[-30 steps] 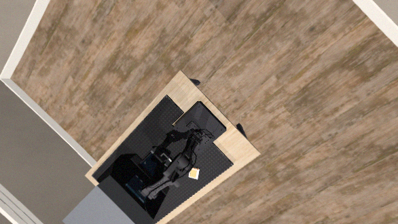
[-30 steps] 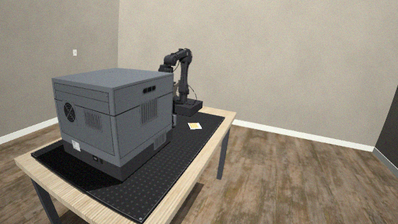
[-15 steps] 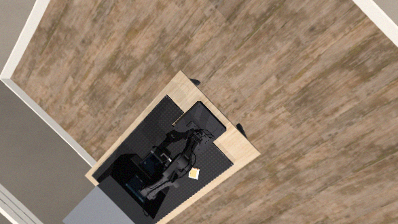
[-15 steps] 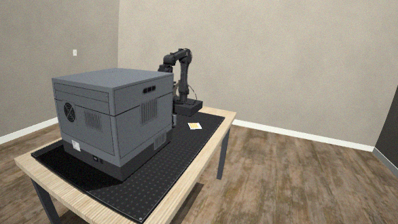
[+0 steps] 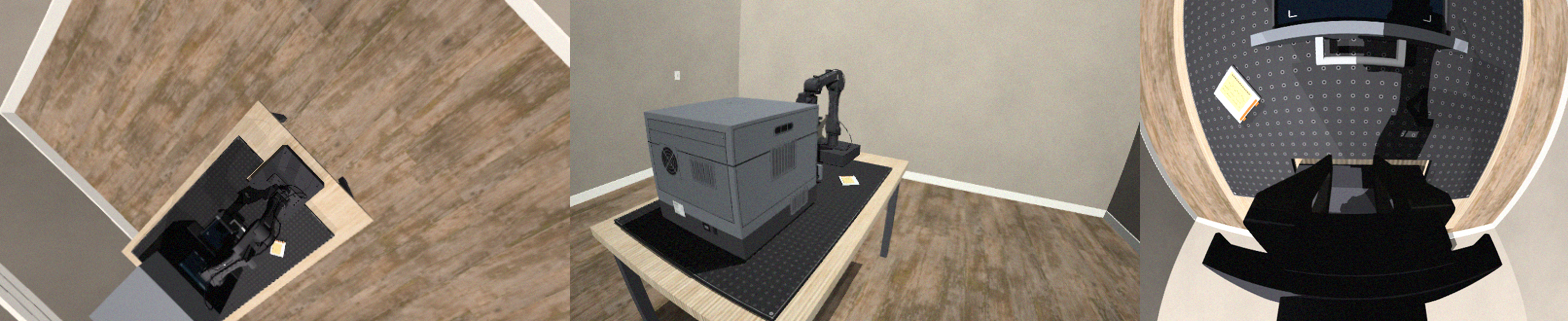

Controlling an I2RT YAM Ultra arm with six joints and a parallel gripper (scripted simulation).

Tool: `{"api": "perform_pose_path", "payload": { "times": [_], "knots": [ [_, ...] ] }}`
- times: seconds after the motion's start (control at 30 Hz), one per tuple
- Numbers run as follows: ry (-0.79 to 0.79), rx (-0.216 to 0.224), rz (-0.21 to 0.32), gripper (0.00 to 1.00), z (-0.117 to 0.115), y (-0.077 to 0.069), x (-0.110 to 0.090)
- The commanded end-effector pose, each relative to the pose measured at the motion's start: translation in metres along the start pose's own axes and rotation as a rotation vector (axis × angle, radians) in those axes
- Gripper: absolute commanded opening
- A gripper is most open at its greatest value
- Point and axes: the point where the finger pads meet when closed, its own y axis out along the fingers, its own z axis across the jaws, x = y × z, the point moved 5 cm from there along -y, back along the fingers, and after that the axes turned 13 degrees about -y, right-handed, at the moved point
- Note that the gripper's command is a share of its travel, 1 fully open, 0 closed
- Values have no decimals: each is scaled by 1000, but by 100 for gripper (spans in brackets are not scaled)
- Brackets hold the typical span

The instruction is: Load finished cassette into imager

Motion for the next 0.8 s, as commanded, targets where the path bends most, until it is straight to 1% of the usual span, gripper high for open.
{"api": "perform_pose_path", "payload": {
  "times": [0.0, 0.47, 0.5, 0.6, 0.67, 0.77],
  "knots": [
    [17, -4, -35, 35, -1, -12, 3],
    [17, -4, -35, 35, -1, -12, 3],
    [-35, -11, 2, 35, -2, 8, 4],
    [-139, -27, -7, 35, -3, 21, 11],
    [-139, -27, -7, 35, -3, 21, 11],
    [-232, -43, -17, 35, -7, 34, 17]
  ]
}}
